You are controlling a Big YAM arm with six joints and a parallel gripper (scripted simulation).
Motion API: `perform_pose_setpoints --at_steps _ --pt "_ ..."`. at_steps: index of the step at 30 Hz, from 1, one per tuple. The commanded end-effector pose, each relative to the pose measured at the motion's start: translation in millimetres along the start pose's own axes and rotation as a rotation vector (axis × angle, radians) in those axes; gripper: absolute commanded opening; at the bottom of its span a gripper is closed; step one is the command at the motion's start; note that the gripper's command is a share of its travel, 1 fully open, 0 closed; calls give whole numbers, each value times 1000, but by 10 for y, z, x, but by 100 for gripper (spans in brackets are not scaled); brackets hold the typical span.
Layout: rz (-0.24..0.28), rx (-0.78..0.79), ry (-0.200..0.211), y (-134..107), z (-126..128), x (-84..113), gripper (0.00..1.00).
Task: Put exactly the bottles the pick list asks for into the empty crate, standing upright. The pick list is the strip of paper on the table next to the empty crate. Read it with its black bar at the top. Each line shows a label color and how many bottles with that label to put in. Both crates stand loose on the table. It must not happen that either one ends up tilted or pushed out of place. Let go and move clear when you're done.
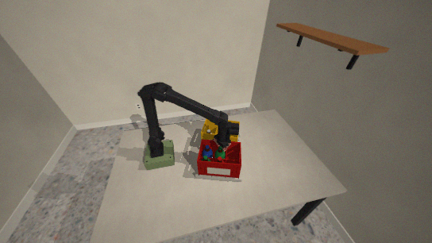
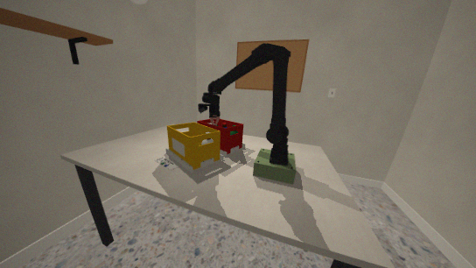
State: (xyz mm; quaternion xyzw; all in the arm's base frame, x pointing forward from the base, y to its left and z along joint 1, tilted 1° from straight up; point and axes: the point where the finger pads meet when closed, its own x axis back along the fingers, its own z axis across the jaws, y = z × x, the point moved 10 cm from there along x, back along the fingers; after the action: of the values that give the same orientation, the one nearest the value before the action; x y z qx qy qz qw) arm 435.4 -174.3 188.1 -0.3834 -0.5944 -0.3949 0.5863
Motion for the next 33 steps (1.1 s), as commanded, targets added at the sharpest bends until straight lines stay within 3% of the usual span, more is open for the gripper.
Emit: perform_pose_setpoints --at_steps 1,6,33 --pt "3 12 6 24 45 -106 61" --pt "-20 11 -16 1 66 21 61" --pt "-17 10 -13 -28 101 -28 61"
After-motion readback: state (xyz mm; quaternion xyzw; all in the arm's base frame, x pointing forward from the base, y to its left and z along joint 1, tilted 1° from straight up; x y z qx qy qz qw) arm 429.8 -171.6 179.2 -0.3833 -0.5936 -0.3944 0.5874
